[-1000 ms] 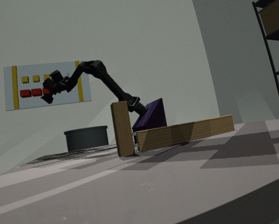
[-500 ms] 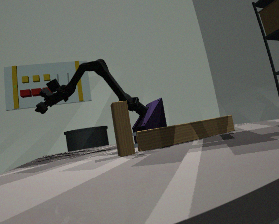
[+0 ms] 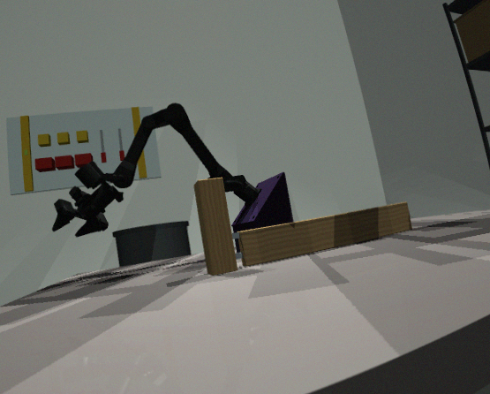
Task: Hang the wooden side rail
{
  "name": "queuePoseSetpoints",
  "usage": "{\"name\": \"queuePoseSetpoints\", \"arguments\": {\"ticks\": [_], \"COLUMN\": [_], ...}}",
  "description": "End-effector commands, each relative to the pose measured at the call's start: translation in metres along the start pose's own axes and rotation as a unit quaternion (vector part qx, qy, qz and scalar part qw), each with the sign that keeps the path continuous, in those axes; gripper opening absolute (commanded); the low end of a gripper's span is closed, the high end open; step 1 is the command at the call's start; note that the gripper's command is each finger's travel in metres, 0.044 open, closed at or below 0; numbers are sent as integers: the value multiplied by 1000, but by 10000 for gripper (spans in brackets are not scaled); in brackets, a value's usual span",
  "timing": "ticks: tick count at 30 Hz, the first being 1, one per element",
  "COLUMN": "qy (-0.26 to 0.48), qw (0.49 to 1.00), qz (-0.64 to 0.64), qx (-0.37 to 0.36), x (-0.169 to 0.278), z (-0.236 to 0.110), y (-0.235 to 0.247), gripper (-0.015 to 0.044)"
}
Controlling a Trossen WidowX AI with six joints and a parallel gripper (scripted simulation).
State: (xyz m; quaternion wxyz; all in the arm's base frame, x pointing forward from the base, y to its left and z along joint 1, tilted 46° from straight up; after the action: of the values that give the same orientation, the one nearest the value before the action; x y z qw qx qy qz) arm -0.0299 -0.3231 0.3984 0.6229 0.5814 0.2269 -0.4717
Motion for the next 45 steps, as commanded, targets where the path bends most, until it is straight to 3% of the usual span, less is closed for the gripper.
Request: {"name": "queuePoseSetpoints", "arguments": {"ticks": [1,11,23,34,45], "qy": [42,173,320,422,493], "qw": [996,944,830,708,591], "qz": [77,280,457,563,630], "qx": [-12,-24,8,61,107], "x": [34,124,199,228,228], "z": [-13,-79,-203,-324,-420], "y": [22,82,121,109,61], "gripper": [440,440,440,440,440]}}
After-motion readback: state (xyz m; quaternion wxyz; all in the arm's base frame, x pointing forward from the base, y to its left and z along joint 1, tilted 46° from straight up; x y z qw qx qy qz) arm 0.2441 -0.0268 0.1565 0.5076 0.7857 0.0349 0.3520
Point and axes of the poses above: the point midway between the two fingers, 35 mm back from their tips, its own z axis out along the fingers, its own y axis across the jaws, x = y × z, the point moved 8 cm from there along -z, back along the fingers, and after that the axes turned 7 degrees about -z, right-handed, at the moved point
